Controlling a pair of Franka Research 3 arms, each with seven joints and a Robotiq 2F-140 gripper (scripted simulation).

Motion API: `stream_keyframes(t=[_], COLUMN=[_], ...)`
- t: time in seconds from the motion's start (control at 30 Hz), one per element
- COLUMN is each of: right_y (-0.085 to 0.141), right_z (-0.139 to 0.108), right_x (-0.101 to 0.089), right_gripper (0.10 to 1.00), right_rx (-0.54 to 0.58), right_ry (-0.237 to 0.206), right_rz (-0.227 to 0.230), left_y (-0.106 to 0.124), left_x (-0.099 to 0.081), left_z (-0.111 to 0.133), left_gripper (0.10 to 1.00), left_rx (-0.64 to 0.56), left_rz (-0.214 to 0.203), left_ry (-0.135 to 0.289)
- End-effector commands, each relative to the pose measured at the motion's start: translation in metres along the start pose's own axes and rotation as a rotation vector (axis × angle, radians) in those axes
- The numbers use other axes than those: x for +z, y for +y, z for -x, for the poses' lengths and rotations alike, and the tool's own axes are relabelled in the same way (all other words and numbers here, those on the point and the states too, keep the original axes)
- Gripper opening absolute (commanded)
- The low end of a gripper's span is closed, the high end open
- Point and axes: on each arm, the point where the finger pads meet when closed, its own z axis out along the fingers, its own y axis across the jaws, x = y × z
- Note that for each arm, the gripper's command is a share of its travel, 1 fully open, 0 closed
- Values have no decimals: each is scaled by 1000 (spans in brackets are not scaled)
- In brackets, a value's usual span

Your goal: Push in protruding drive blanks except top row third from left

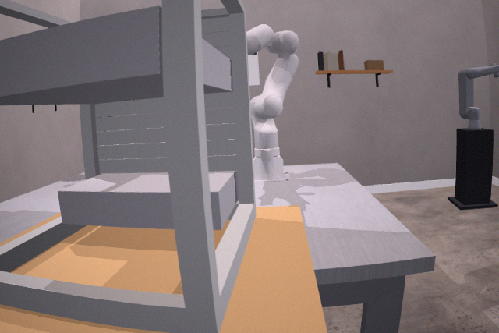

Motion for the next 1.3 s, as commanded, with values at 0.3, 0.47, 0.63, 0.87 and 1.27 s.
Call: stream_keyframes(t=[0.3, 0.47, 0.63, 0.87, 1.27], right_y=[2, 2, 2, 2, 2], right_z=[0, 0, 0, 0, 0], right_x=[0, 0, 0, 0, 0], right_gripper=[1000, 1000, 1000, 1000, 1000], right_rx=[5, 5, 5, 5, 5], right_ry=[0, 0, 0, 0, 0], right_rz=[2, 2, 2, 2, 2], left_y=[23, 26, 27, 28, 28], left_x=[-1, -3, -3, -4, -4], left_z=[9, 11, 11, 12, 12], left_gripper=[1000, 1000, 1000, 1000, 1000], left_rx=[-179, -197, -202, -206, -206], left_rz=[149, 174, 182, 187, 187], left_ry=[-117, -141, -149, -154, -154])
